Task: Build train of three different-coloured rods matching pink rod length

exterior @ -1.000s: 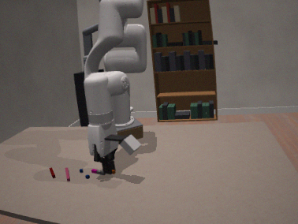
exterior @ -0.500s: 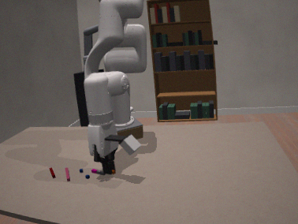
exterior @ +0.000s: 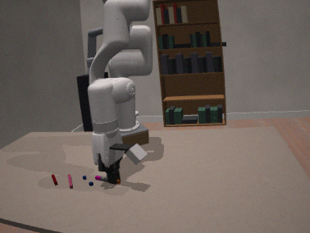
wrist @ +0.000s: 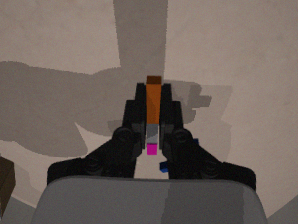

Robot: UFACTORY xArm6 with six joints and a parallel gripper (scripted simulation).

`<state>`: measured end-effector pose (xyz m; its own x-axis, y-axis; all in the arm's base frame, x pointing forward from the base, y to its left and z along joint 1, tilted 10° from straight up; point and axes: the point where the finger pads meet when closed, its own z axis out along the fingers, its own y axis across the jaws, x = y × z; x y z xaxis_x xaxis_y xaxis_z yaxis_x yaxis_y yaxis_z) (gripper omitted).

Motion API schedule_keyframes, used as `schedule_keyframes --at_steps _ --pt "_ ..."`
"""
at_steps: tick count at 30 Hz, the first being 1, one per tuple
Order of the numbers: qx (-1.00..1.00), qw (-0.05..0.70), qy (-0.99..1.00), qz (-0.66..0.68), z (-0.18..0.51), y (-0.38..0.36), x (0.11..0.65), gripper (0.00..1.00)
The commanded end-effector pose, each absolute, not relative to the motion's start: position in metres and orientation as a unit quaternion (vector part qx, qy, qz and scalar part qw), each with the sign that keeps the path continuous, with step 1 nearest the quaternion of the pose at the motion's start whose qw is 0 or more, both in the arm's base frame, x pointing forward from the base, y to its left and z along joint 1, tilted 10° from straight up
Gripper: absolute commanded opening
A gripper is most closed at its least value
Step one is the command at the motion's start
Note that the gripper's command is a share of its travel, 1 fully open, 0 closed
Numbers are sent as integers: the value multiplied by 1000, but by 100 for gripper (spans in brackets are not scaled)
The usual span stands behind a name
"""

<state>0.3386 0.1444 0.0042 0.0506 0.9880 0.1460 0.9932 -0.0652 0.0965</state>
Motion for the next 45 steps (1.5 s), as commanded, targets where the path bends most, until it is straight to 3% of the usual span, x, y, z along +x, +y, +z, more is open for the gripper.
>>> schedule_keyframes --at_steps 1,38,42,45 --pt "-725 15 -683 -88 3 145 340 4" --pt "-725 15 -683 -88 3 145 340 4" --pt "-725 15 -683 -88 3 145 340 12" --pt "-725 15 -683 -88 3 145 340 12"
